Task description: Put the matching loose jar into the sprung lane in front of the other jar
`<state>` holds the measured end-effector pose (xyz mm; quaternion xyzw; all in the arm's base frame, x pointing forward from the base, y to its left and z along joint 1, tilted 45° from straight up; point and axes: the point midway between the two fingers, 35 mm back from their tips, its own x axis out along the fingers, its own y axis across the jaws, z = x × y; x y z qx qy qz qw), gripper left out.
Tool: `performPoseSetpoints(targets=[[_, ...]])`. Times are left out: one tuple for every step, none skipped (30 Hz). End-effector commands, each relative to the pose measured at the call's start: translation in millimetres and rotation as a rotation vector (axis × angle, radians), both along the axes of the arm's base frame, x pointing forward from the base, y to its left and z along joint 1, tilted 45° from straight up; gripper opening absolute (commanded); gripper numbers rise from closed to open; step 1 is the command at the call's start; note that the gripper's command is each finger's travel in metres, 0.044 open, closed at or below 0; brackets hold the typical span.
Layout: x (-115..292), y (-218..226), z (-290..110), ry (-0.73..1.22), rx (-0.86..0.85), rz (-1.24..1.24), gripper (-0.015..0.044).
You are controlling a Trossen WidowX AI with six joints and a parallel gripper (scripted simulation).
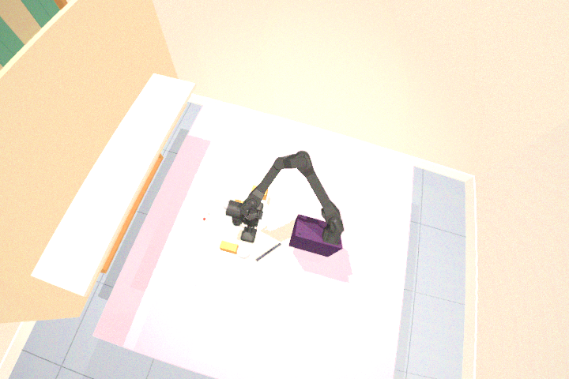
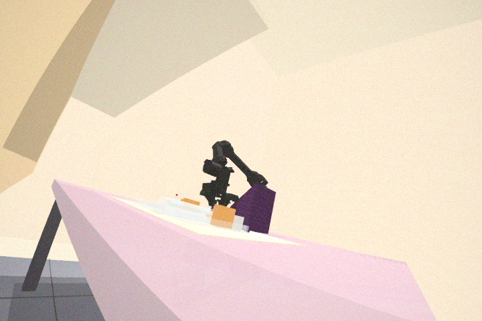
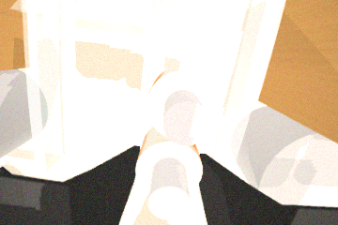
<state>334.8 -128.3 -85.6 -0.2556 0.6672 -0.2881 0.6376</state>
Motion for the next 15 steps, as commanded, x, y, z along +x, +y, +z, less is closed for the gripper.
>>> performPoseSetpoints(targets=[[5.6, -1.7, 0.3, -0.023, -0.003, 0.003, 0.0], [5.5, -2.0, 0.0, -0.023, -0.003, 0.003, 0.0], [5.4, -2.2, -0.2, -0.023, -0.003, 0.003, 0.0], [5.3, -2.4, -0.4, -0.023, -0.003, 0.003, 0.0], [5.2, -2.7, -0.6, -0.023, -0.003, 0.003, 0.0], [5.1, -2.9, -0.9, -0.023, -0.003, 0.003, 0.0], [5.0, -3.1, -1.1, -0.023, -0.003, 0.003, 0.0], [5.0, -3.3, -1.3, -0.023, -0.003, 0.003, 0.0], [4.9, -3.6, -1.5, -0.023, -0.003, 0.003, 0.0], [4.8, -3.8, -1.8, -0.023, -0.003, 0.003, 0.0], [4.7, -4.0, -2.0, -0.023, -0.003, 0.003, 0.0], [4.6, -4.3, -2.2, -0.023, -0.003, 0.003, 0.0], [4.4, -4.4, -2.4, -0.023, -0.003, 0.003, 0.0], [4.2, -4.5, -2.5, -0.023, -0.003, 0.003, 0.0], [4.0, -4.6, -2.5, -0.023, -0.003, 0.003, 0.0]])
